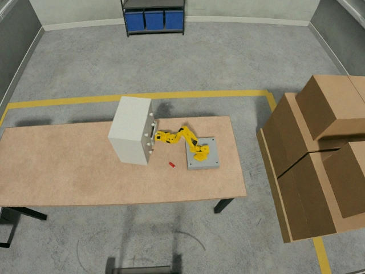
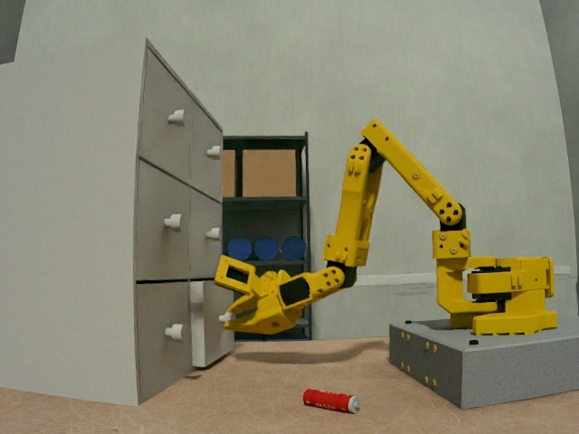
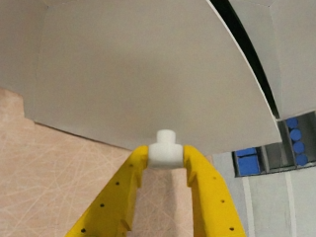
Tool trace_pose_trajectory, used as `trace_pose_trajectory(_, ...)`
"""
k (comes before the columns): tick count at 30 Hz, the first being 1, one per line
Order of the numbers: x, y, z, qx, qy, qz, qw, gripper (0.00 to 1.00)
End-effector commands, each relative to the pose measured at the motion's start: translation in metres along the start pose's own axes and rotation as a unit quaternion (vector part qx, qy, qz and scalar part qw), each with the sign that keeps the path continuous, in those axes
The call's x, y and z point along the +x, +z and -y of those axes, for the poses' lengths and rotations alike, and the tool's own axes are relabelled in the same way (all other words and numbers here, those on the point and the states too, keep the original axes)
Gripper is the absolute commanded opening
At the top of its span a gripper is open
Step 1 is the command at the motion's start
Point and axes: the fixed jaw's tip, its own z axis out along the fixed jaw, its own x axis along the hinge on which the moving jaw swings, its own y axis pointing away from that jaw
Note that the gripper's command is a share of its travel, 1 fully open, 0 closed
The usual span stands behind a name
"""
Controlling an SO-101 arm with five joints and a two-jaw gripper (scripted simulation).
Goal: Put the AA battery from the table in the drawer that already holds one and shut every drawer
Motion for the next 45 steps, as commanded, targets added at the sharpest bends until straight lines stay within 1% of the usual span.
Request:
trace_pose_trajectory(1,0.0020,-0.0030,-0.0008,-0.003,-0.001,-0.004,1.000,0.00)
trace_pose_trajectory(14,0.0020,-0.0030,-0.0008,-0.003,-0.001,-0.004,1.000,0.00)
trace_pose_trajectory(29,0.0061,-0.0105,-0.0006,0.001,0.001,-0.008,1.000,0.00)
trace_pose_trajectory(45,0.0065,-0.0114,-0.0006,0.001,0.001,-0.008,1.000,0.00)
